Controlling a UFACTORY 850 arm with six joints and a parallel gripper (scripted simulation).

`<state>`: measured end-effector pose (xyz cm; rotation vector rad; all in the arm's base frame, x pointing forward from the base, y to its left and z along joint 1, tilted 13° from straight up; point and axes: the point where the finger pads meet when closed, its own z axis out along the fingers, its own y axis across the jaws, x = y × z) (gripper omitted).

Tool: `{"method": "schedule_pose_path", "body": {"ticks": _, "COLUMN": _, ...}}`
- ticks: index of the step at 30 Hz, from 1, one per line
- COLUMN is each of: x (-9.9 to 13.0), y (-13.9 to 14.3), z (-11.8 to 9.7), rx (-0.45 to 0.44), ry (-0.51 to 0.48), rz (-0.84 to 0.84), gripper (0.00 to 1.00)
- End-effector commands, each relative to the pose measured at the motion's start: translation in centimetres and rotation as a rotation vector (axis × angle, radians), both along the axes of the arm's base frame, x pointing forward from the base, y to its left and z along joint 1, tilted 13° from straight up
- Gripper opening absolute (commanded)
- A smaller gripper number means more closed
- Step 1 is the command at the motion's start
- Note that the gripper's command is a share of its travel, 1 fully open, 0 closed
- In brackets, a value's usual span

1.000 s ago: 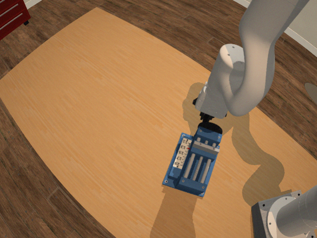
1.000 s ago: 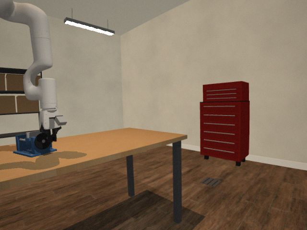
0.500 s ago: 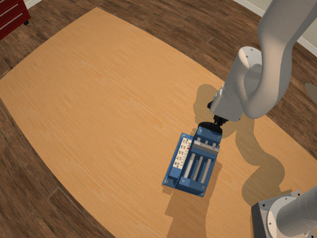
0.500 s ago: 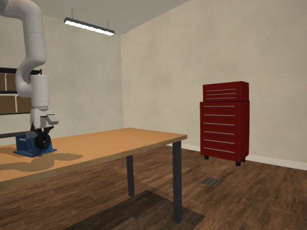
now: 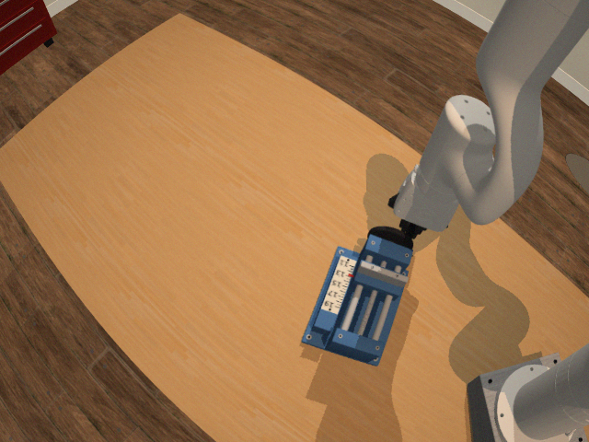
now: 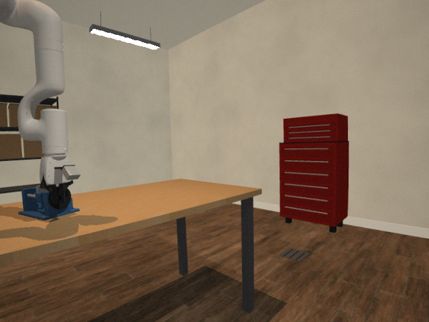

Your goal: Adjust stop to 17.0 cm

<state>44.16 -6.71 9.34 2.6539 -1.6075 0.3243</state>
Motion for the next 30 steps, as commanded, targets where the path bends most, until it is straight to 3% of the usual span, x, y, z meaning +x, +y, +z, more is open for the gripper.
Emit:
{"method": "schedule_pose_path", "body": {"ticks": 1, "x": 0.0, "y": -0.1, "z": -0.3, "rx": -0.007, "ry": -0.012, "rz": -0.001, "gripper": 0.06}}
{"method": "schedule_pose_path", "body": {"ticks": 16, "x": 0.6, "y": -0.2, "z": -2.1, "rx": -0.006, "ry": -0.012, "rz": -0.001, "gripper": 0.06}}
{"method": "schedule_pose_path", "body": {"ticks": 21, "x": 2.5, "y": 0.4, "z": -3.4, "rx": -0.006, "ry": -0.012, "rz": -0.001, "gripper": 0.06}}
{"method": "schedule_pose_path", "body": {"ticks": 30, "x": 4.1, "y": 1.3, "z": -3.3, "rx": -0.006, "ry": -0.012, "rz": -0.001, "gripper": 0.06}}
